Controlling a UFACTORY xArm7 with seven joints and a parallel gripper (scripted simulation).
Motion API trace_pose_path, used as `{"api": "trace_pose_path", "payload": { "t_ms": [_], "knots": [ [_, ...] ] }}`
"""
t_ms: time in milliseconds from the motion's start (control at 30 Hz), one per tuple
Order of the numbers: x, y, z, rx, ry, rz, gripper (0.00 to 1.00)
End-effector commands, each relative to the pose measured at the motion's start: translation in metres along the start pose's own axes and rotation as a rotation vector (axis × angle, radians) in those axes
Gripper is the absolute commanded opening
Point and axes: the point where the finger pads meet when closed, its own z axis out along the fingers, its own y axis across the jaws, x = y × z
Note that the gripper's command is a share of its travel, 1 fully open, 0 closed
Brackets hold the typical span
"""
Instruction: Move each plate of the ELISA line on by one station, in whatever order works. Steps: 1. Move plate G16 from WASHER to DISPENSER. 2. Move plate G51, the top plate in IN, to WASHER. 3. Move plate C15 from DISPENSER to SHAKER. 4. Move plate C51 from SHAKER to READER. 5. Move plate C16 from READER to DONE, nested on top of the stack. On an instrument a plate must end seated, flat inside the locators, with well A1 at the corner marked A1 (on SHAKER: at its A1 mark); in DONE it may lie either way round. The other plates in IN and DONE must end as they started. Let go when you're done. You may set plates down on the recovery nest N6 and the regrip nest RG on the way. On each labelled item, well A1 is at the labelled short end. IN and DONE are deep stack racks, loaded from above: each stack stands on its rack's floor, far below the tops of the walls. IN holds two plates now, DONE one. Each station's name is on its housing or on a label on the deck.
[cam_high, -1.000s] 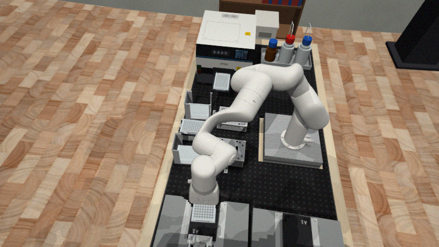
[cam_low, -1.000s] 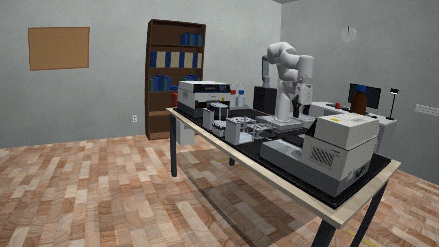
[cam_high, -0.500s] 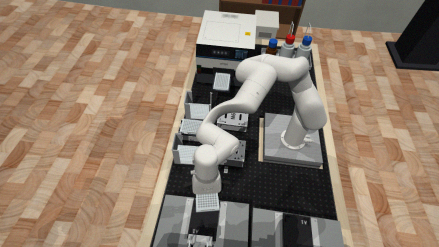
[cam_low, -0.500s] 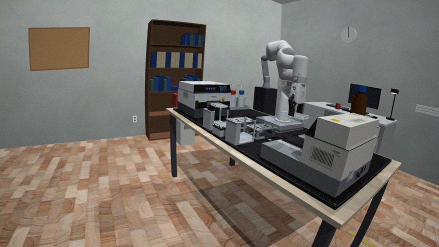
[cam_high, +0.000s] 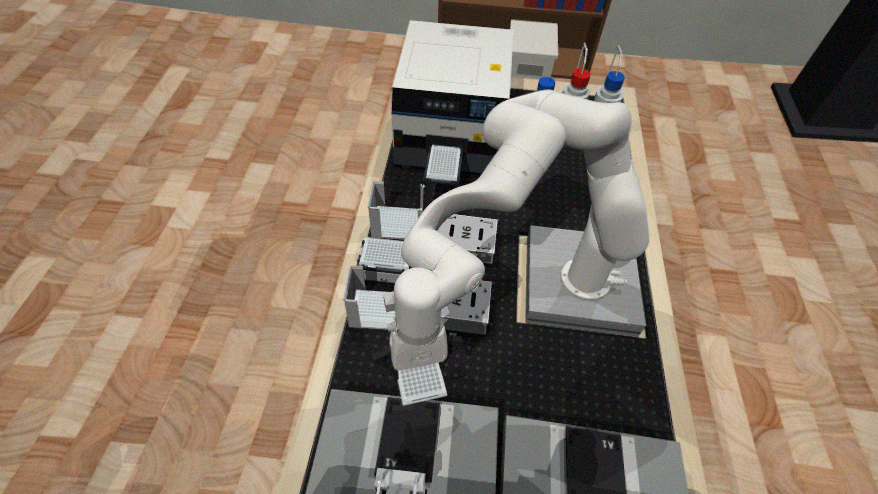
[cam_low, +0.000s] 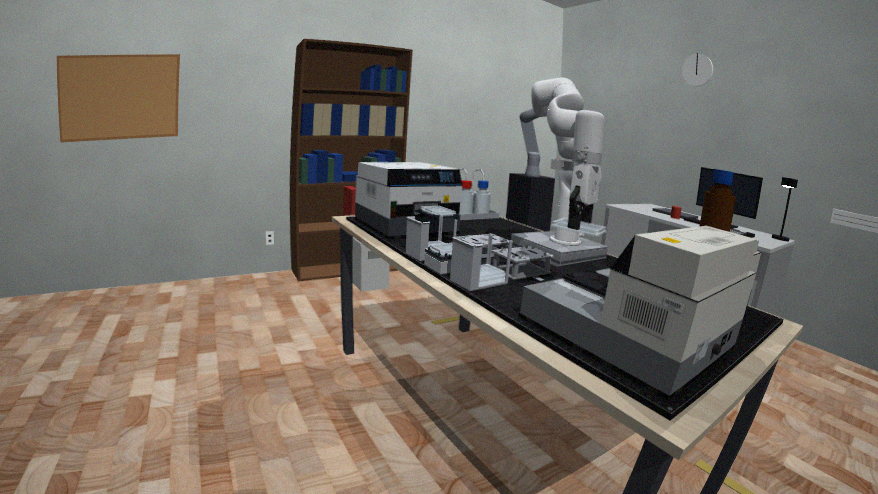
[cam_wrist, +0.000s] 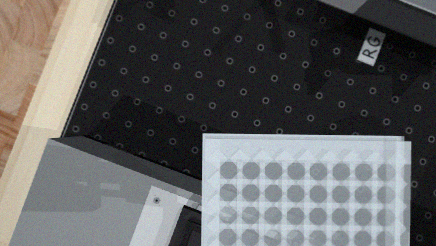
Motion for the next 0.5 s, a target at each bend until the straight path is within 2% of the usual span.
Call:
{"api": "trace_pose_path", "payload": {
  "t_ms": [0,100,467],
  "knots": [
    [0.013,0.005,-0.003,0.010,-0.009,-0.064,0.00],
    [0.013,0.005,-0.003,0.010,-0.009,-0.076,0.00],
    [0.047,0.020,-0.002,0.010,-0.008,-0.204,0.00]
  ]
}}
